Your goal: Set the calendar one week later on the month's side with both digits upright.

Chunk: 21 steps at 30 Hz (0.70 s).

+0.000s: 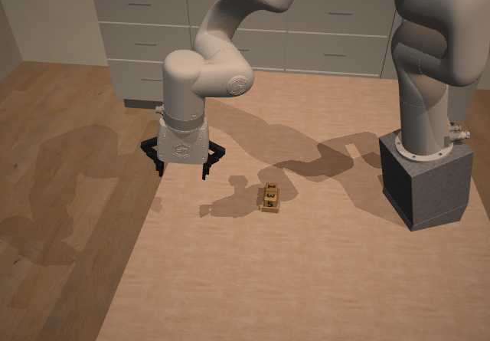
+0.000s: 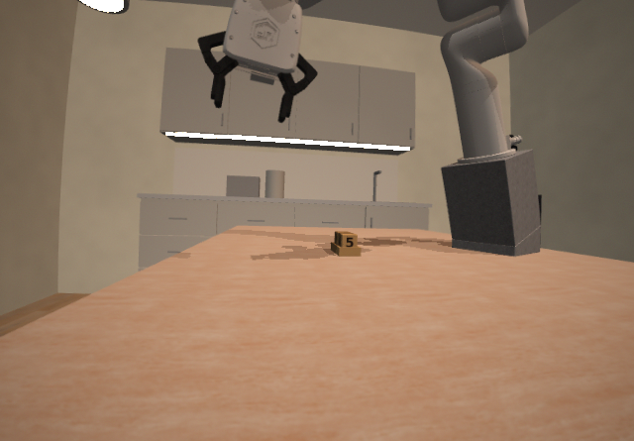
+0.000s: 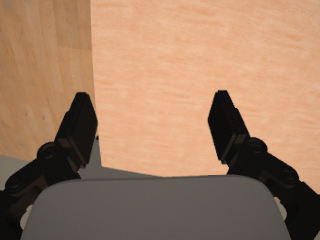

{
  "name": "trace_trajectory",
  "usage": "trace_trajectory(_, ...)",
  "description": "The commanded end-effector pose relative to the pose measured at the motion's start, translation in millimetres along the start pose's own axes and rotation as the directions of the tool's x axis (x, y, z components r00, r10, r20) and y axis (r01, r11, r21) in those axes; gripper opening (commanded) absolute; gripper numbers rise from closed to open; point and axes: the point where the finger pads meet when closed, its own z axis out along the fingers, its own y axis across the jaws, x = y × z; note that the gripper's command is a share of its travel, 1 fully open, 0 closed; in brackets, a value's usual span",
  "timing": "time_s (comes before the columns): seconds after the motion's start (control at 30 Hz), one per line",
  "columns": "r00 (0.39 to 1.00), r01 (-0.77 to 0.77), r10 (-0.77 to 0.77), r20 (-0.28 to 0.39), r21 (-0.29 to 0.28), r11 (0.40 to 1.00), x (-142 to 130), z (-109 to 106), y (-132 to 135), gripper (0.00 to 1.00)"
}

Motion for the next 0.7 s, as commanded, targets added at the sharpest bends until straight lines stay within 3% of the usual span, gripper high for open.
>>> trace_trajectory(0.0,1.000,0.006,-0.007,0.016,0.010,1.000,3,0,0,1.00)
trace_trajectory(0.3,1.000,0.006,-0.007,0.016,0.010,1.000,3,0,0,1.00)
trace_trajectory(0.37,0.999,-0.025,0.026,0.037,-0.020,0.999,48,23,42,1.00)
trace_trajectory(0.67,0.999,-0.025,0.026,0.037,-0.020,0.999,48,23,42,1.00)
